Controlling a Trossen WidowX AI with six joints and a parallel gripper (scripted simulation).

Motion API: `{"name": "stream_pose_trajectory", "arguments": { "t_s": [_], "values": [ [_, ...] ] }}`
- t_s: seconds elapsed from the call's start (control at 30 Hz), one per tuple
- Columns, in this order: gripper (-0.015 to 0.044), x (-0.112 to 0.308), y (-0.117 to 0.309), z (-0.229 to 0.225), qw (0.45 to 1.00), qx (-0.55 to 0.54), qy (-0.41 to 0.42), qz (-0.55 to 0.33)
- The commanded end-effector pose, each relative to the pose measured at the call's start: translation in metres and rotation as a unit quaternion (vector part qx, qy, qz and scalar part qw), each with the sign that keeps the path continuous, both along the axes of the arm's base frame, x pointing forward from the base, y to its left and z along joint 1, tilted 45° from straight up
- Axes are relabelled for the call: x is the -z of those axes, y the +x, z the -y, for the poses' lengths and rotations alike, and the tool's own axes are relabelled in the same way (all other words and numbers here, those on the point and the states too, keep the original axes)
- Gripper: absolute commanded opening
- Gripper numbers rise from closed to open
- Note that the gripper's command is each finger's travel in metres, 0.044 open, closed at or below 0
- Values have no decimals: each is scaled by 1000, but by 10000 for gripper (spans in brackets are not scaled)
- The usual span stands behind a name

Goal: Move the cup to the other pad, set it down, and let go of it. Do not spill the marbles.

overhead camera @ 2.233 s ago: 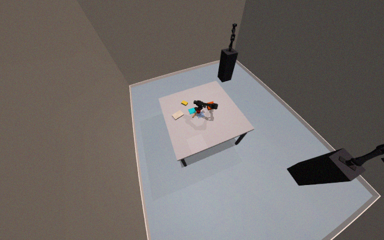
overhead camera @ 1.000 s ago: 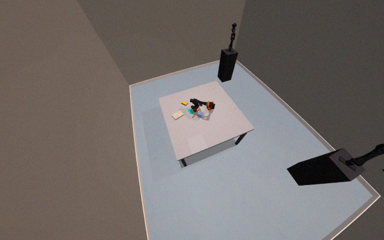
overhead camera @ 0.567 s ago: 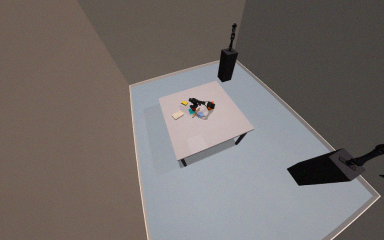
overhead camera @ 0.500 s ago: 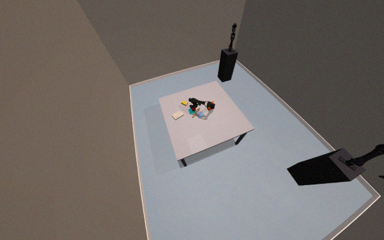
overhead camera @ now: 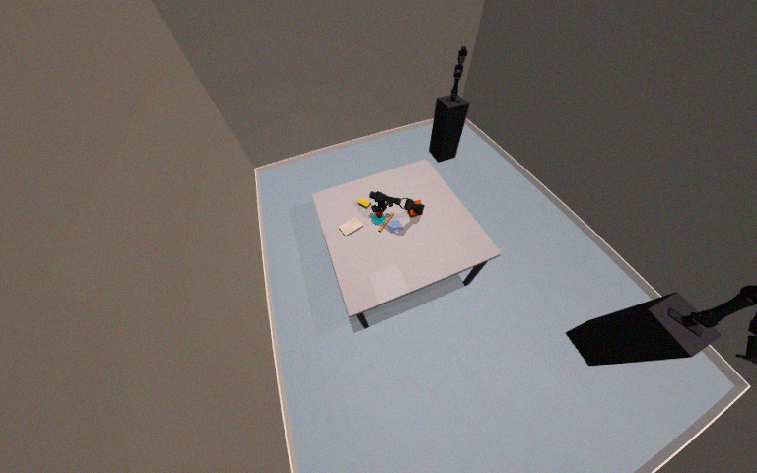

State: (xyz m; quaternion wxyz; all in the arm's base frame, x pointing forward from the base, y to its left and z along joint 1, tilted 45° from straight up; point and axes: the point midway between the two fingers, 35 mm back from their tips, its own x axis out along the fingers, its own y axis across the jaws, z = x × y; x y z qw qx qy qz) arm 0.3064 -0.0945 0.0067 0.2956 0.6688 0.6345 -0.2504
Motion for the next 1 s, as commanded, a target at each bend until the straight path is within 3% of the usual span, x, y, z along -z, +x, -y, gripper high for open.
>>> {"name": "stream_pose_trajectory", "arguments": {
  "t_s": [0.0, 0.97],
  "values": [
    [0, 5, 3, 4, 1000, -1, -1, -1],
    [0, 34, 6, -23, 1000, -1, 0, -1]
  ]
}}
